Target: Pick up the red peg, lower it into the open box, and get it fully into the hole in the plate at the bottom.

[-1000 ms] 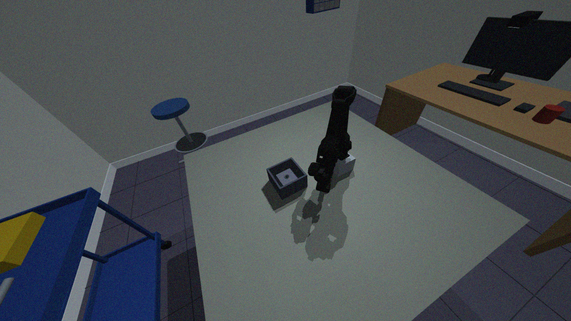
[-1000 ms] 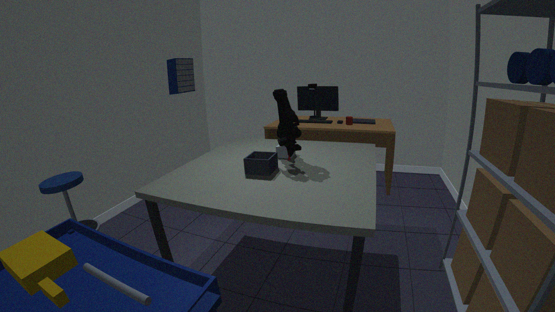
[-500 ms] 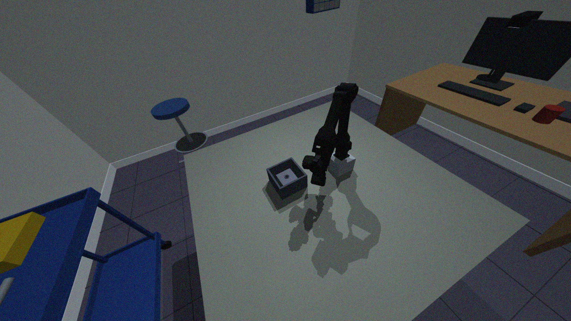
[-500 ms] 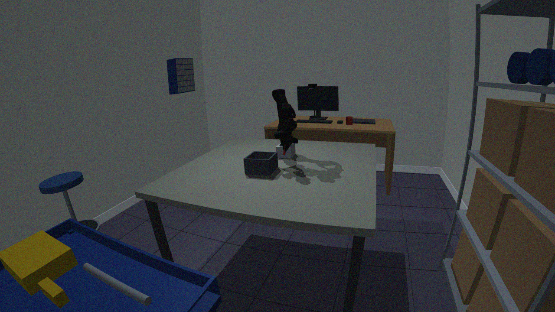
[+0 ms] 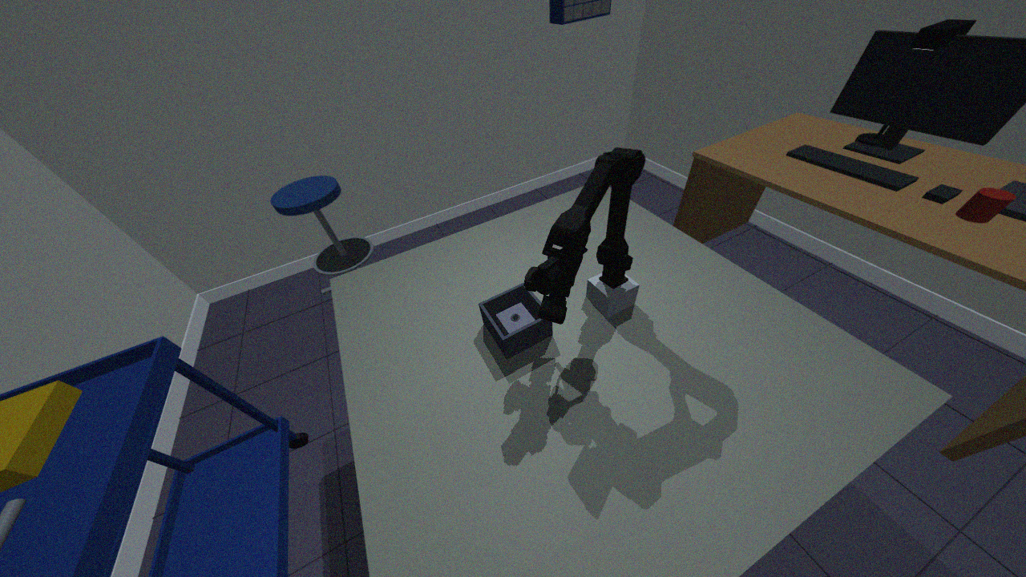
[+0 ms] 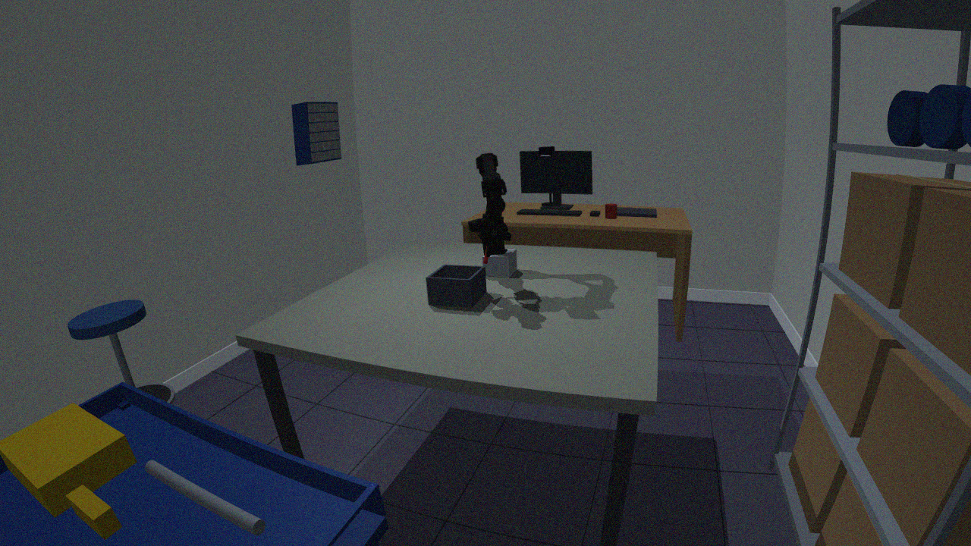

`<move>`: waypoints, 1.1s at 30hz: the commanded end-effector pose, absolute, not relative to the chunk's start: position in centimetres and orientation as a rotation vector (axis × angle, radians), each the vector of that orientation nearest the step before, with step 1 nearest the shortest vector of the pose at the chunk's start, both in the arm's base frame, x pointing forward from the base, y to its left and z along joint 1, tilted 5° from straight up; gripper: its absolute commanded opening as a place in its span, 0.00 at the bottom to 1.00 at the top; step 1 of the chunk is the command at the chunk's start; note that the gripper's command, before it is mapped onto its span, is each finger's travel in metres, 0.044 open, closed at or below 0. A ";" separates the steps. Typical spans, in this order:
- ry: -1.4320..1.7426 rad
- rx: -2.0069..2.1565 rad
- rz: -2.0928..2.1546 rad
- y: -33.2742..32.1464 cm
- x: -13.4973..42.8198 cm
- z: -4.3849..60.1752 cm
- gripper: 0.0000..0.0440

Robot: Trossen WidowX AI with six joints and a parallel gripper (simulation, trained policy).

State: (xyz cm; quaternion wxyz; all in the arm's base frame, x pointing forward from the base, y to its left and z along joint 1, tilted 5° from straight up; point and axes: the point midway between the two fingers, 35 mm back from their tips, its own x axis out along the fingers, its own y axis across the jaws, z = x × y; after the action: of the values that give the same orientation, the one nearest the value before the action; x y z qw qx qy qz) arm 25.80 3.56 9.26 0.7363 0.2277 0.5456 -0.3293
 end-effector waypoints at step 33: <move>1.190 0.682 -0.830 -5.7 31.7 7.0 0.01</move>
State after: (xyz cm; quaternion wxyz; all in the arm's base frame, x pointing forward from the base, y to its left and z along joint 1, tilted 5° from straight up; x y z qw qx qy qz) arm 31.49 -5.48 7.87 0.7010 0.3050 0.5261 -0.3725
